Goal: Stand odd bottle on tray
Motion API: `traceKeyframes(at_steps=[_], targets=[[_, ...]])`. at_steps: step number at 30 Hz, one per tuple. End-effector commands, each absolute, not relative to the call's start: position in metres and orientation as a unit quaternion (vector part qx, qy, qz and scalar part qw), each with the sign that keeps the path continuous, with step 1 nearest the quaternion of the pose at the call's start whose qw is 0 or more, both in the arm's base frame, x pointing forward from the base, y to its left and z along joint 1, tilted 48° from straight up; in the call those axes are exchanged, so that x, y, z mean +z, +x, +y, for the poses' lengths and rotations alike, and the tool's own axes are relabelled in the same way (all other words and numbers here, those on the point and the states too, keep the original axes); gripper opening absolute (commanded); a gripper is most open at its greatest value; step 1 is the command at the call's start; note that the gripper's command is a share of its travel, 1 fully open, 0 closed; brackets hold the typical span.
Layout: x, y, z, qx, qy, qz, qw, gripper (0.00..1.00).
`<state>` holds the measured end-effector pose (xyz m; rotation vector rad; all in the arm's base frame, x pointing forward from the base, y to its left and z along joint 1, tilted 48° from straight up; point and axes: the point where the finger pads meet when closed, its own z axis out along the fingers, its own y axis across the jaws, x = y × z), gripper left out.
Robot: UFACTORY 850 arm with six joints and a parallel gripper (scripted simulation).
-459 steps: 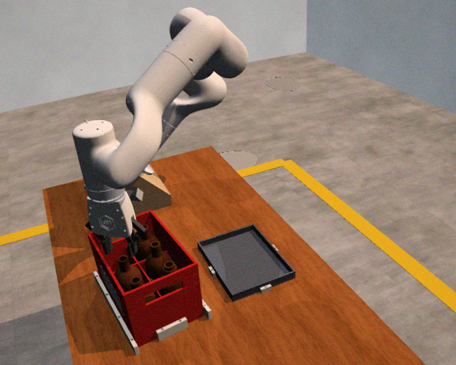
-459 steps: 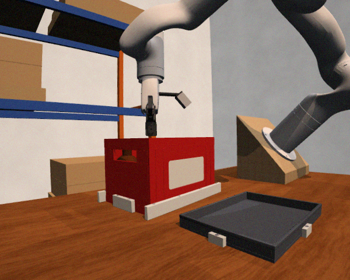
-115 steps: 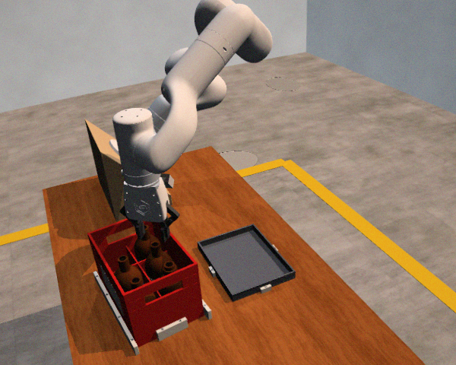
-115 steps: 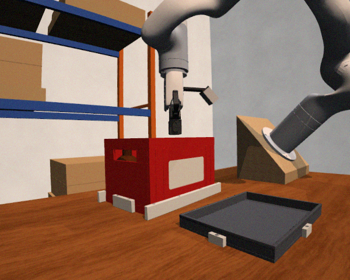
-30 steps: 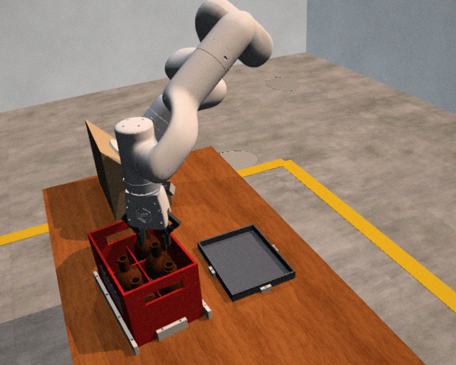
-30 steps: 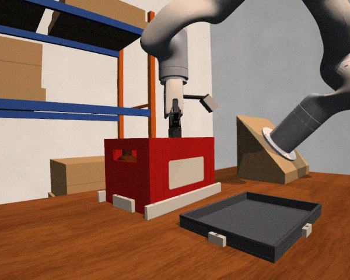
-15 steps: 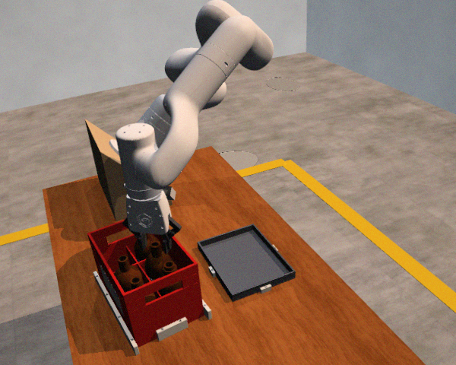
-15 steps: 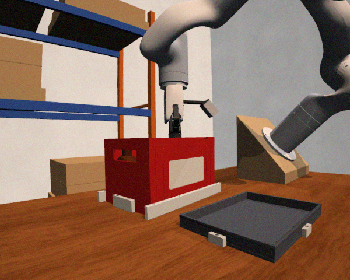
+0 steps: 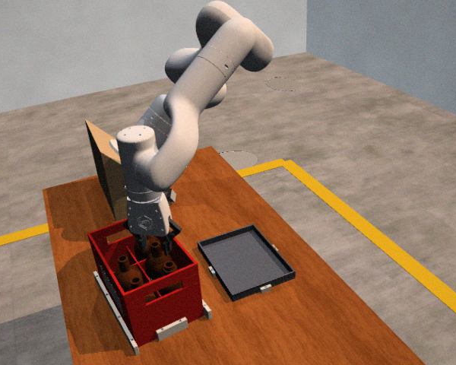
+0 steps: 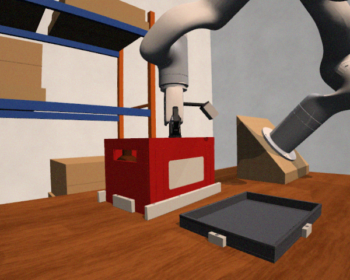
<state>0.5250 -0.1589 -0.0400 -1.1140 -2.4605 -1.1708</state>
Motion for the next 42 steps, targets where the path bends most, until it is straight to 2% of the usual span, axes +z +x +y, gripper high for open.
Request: traceKeyframes(at_steps=[1, 12, 13, 42], targets=[[-0.0397, 0.5256, -0.1597, -0.396, -0.377, -0.832, 0.098, 0.65], [-0.0397, 0.5256, -0.1597, -0.396, -0.377, -0.832, 0.098, 0.65], [-0.0397, 0.5256, -0.1597, -0.396, -0.377, -0.832, 0.098, 0.0], [-0.0397, 0.5256, -0.1597, -0.396, -0.377, -0.832, 0.098, 0.0]])
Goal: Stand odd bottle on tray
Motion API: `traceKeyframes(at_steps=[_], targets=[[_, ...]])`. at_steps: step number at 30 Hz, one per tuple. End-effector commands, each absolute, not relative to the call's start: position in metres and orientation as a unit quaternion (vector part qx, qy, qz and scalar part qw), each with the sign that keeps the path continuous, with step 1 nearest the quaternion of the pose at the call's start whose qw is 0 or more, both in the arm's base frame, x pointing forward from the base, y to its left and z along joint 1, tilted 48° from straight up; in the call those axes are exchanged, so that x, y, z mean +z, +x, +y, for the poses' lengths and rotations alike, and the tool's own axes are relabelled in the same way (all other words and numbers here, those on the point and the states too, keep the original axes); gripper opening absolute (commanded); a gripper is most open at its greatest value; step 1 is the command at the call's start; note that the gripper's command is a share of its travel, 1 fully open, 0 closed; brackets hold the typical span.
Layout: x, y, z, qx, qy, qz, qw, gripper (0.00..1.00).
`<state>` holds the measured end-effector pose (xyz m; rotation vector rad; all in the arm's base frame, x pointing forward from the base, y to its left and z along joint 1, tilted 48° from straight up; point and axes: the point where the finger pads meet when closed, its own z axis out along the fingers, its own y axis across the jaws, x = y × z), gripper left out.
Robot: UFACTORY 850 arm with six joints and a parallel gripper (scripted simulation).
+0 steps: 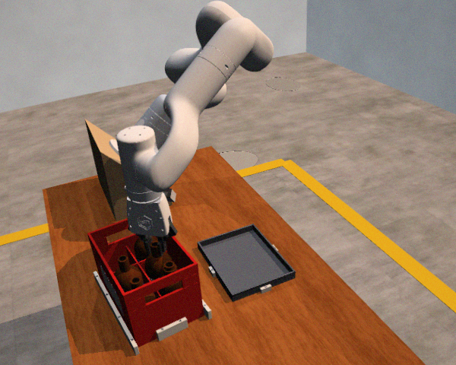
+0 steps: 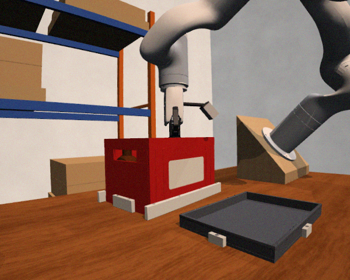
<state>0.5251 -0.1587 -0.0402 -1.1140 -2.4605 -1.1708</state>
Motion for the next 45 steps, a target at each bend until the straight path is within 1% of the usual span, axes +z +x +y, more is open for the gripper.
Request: traceKeyframes(at_steps=[1, 13, 14, 45], targets=[[-0.0397, 0.5256, -0.1597, -0.396, -0.377, -0.832, 0.098, 0.0], [-0.0397, 0.5256, -0.1597, -0.396, -0.377, -0.832, 0.098, 0.0], [-0.0397, 0.5256, -0.1597, -0.396, -0.377, -0.832, 0.098, 0.65], [-0.0397, 0.5256, -0.1597, -0.396, -0.377, -0.832, 0.098, 0.65]])
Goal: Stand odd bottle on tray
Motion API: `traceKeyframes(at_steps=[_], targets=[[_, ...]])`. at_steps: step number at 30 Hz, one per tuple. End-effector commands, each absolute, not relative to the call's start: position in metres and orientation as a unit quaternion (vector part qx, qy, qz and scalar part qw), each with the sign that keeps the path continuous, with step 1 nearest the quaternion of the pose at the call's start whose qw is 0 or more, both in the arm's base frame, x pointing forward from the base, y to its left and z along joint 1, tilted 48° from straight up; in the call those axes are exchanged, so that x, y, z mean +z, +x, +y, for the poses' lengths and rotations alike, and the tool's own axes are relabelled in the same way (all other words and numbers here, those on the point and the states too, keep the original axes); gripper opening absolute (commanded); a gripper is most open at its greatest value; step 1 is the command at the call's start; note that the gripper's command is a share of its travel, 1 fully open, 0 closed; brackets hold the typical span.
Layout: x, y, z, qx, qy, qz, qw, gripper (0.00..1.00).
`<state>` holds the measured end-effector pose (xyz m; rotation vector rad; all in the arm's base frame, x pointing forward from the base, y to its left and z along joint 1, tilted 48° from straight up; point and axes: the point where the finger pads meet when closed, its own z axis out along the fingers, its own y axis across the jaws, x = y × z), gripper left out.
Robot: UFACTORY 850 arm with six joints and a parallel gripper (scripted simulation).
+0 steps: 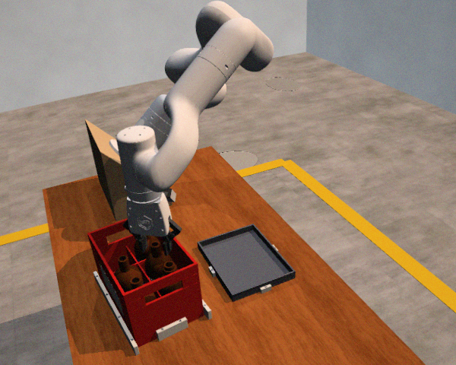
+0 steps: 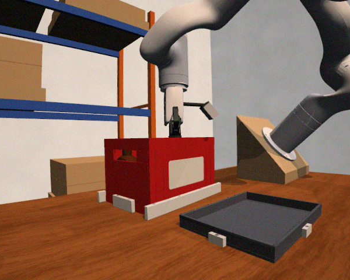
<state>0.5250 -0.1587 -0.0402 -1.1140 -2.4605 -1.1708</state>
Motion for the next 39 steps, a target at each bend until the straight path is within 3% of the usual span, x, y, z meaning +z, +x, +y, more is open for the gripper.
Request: traceKeyframes(at_steps=[1, 39], targets=[[-0.04, 0.526, -0.16, -0.396, -0.377, -0.832, 0.098, 0.65], [0.01, 0.516, -0.214, -0.396, -0.377, -0.832, 0.098, 0.65]])
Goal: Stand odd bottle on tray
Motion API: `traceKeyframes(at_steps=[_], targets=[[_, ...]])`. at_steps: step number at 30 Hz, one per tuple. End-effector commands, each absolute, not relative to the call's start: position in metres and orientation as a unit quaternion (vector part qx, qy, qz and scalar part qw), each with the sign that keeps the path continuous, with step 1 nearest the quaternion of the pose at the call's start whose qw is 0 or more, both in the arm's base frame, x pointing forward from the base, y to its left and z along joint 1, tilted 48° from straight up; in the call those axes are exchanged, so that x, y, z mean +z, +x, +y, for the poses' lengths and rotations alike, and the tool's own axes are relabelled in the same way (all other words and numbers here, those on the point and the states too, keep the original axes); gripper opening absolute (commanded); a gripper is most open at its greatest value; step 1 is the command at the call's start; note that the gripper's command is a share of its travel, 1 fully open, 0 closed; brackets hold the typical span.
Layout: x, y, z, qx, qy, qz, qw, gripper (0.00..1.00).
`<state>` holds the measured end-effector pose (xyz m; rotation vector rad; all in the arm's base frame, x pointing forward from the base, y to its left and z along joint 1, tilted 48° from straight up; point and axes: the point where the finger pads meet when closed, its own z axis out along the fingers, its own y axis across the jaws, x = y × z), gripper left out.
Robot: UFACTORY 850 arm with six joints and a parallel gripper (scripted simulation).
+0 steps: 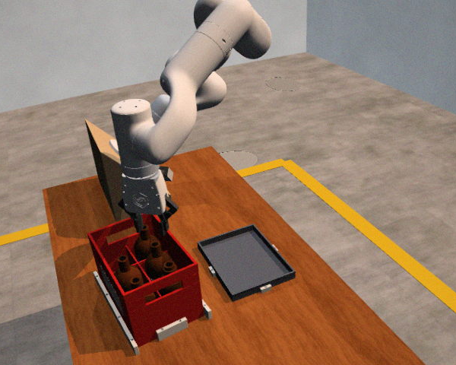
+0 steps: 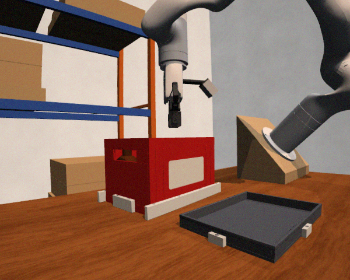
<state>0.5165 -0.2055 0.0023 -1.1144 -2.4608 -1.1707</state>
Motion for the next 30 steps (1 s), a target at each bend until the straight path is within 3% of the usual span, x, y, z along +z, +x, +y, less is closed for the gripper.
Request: traceKeyframes(at_steps=[1, 14, 15, 30], targets=[[0.0097, 0.5156, -0.2137, -0.396, -0.377, -0.832, 0.098, 0.65], [0.0171, 0.5141, -0.2219, -0.396, -0.377, -0.832, 0.098, 0.65], [0.0171, 0.5141, -0.2219, -0.396, -0.377, -0.832, 0.098, 0.0], [0.0171, 0.5141, -0.2219, -0.396, -0.377, -0.832, 0.098, 0.0]])
